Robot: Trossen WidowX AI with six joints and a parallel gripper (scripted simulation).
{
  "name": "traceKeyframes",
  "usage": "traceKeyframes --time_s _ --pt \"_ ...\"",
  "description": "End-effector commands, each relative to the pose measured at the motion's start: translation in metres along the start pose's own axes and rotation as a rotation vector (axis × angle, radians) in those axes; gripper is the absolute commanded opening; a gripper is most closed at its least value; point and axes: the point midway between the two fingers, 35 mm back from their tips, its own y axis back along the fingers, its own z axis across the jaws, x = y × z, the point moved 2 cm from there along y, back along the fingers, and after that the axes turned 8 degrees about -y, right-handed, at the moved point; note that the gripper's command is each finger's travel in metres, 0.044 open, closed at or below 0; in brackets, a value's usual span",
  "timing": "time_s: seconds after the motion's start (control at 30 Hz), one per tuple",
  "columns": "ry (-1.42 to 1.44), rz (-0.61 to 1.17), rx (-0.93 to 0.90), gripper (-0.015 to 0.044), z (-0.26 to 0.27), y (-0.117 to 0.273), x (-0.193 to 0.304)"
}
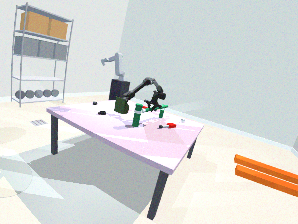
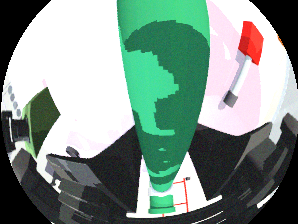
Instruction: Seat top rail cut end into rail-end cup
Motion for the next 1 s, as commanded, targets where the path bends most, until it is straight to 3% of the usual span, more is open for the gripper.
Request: traceKeyframes --time_s 0.0,0.97 --pt "0.0 0.003 0.003 0.0 -0.001 0.001 0.005" --pt "0.0 0.004 0.003 0.0 -0.004 0.004 0.031"
